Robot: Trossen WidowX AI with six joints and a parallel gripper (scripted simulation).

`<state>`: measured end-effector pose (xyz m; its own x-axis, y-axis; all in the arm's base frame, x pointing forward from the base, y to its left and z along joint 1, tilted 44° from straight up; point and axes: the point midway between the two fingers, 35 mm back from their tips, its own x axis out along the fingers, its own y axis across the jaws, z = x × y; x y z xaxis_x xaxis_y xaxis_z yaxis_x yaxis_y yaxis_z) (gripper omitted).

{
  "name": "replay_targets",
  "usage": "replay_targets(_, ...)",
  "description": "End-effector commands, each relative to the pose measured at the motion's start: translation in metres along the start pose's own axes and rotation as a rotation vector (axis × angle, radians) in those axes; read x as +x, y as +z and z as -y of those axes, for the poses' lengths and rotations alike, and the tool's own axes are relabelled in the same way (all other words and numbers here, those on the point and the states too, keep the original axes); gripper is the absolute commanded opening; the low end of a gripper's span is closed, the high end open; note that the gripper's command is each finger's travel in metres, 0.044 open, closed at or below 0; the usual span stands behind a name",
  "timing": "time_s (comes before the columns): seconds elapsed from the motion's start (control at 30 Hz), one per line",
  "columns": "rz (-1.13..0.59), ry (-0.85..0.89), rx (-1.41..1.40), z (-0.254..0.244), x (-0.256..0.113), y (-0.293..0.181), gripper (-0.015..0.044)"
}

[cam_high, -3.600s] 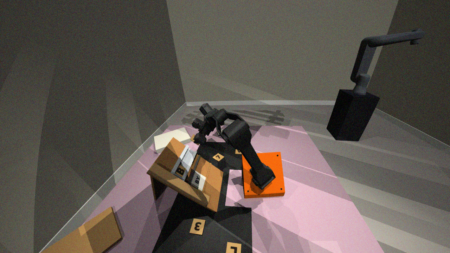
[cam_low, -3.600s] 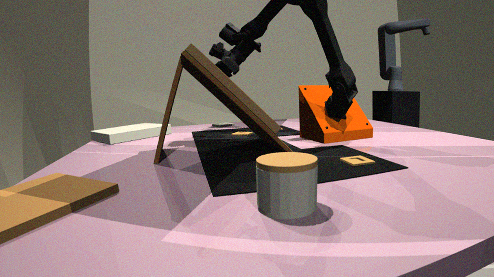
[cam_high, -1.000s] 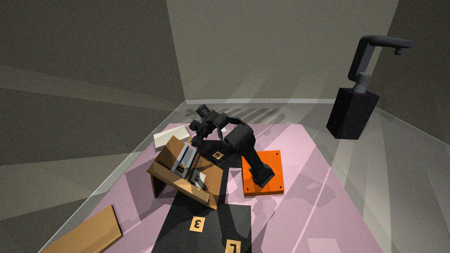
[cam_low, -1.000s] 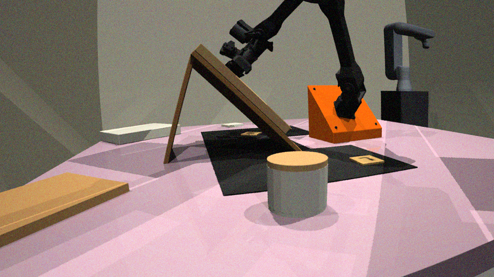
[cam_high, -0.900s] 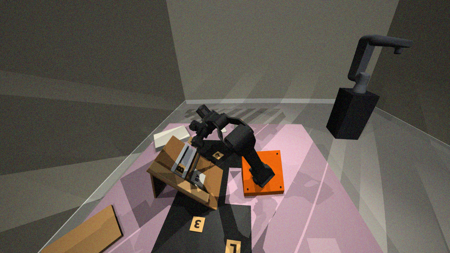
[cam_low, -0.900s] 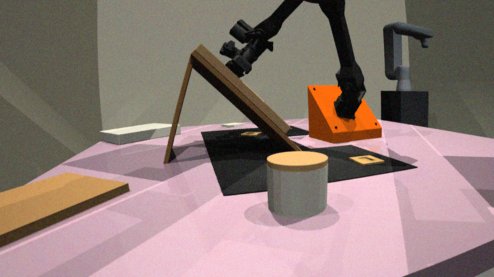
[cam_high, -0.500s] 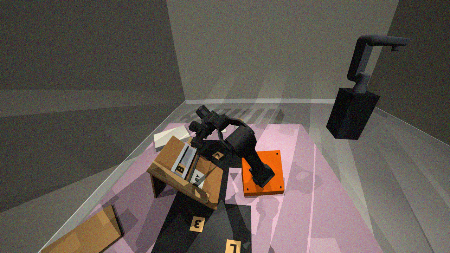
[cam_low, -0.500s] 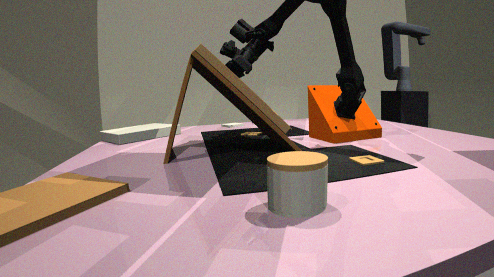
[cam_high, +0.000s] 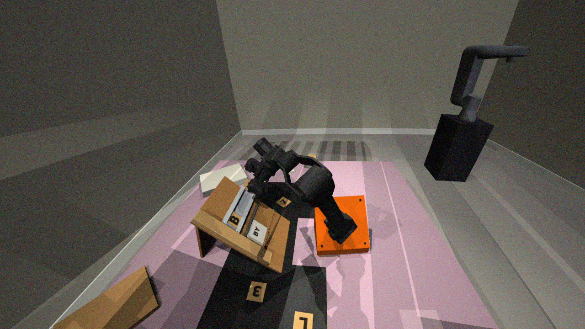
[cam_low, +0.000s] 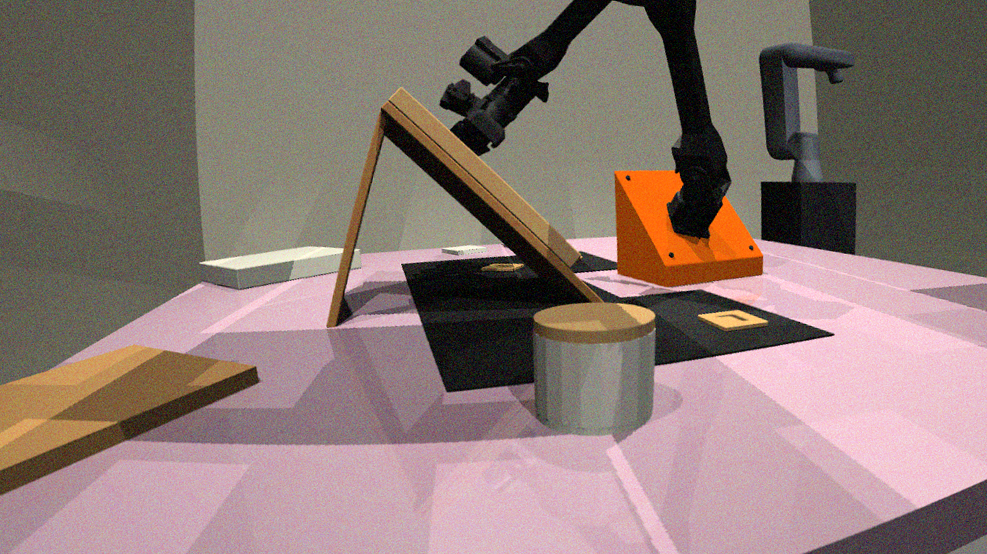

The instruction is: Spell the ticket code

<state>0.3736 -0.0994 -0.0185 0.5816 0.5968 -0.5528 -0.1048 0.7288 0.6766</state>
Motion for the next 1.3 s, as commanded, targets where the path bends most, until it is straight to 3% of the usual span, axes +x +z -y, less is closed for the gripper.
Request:
replay_targets(0.0, -0.005, -0.003, 0.006, -0.002, 0.001, -0.002, 0.0)
replay_targets(1.27, -0.005, -0.002, 0.007, -0.021, 0.001, -0.002, 0.0)
